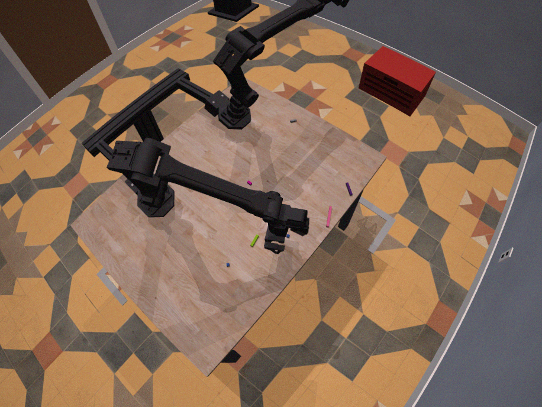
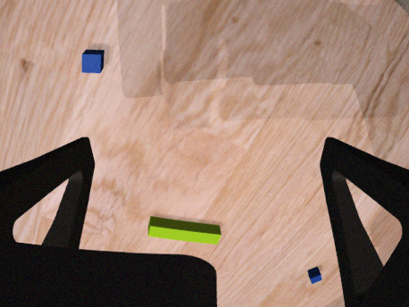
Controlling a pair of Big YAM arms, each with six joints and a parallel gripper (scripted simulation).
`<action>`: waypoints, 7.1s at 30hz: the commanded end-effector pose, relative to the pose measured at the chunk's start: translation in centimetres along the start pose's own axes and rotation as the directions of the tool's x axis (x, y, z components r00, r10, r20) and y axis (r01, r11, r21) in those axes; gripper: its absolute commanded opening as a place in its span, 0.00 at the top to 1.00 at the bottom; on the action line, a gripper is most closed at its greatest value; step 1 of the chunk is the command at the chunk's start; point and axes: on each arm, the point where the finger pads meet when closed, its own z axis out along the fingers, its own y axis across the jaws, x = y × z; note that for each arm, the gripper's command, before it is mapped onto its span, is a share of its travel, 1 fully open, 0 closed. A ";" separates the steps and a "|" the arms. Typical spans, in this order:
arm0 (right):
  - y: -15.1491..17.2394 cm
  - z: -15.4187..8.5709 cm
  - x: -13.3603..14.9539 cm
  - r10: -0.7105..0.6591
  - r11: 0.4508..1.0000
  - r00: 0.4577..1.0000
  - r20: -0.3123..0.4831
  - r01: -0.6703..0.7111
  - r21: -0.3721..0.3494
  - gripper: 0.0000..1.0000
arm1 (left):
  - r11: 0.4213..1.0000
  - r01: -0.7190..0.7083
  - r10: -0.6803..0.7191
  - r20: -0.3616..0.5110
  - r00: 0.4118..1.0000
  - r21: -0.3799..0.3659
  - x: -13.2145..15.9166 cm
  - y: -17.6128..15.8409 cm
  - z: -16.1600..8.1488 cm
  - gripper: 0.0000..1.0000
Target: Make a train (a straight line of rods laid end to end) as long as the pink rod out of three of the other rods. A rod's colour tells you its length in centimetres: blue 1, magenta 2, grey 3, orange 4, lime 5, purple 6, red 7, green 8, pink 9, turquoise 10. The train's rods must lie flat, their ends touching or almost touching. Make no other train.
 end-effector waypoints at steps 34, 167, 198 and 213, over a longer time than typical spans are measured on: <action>7.3 -3.4 -3.9 -0.289 0.949 0.957 -0.003 0.285 -0.137 0.00 | 1.000 0.015 -0.015 0.032 0.999 -0.017 -1.1 0.7 -0.6 0.00; 13.4 -4.0 8.3 0.950 0.282 0.277 -0.143 -0.959 0.019 0.00 | 1.000 0.015 -0.015 0.032 0.999 -0.017 -1.1 0.7 -0.6 0.00; 13.2 -4.1 7.6 0.954 0.270 0.265 -0.142 -0.963 0.013 0.00 | 1.000 0.015 -0.015 0.032 0.999 -0.017 -1.1 0.7 -0.6 0.00; 13.2 -4.1 7.6 0.954 0.270 0.265 -0.142 -0.963 0.013 0.00 | 1.000 0.015 -0.015 0.032 0.999 -0.017 -1.1 0.7 -0.6 0.00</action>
